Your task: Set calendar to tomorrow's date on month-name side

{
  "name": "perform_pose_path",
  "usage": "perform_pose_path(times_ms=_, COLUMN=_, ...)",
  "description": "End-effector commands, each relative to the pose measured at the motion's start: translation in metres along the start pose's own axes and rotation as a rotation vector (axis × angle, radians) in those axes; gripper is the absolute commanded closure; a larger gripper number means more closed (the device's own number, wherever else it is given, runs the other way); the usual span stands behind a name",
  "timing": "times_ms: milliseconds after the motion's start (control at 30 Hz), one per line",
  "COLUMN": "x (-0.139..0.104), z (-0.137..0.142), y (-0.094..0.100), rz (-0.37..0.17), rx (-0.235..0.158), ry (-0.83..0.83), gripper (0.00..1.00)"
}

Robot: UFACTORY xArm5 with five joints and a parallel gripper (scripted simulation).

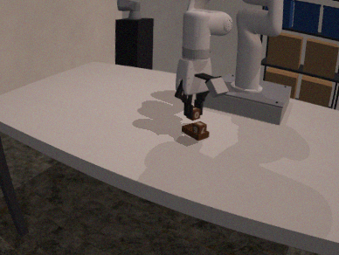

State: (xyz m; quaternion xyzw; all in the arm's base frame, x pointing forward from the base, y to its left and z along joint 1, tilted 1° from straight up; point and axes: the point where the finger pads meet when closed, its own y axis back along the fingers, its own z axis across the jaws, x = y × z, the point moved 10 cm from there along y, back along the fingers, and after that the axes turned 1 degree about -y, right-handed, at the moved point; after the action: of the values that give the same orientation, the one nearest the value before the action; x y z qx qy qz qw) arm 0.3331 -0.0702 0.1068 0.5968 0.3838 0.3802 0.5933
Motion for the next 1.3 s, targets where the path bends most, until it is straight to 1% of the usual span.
perform_pose_path(times_ms=0, x=0.0, z=0.001, y=0.001, rz=0.001, rx=-0.003, ry=0.0, gripper=0.73)
perform_pose_path(times_ms=600, x=0.0, z=0.001, y=-0.001, rz=0.001, rx=-0.003, ry=0.0, gripper=0.73)
perform_pose_path(times_ms=1267, x=0.0, z=0.001, y=-0.015, rz=0.001, rx=-0.003, ry=0.0, gripper=0.73)
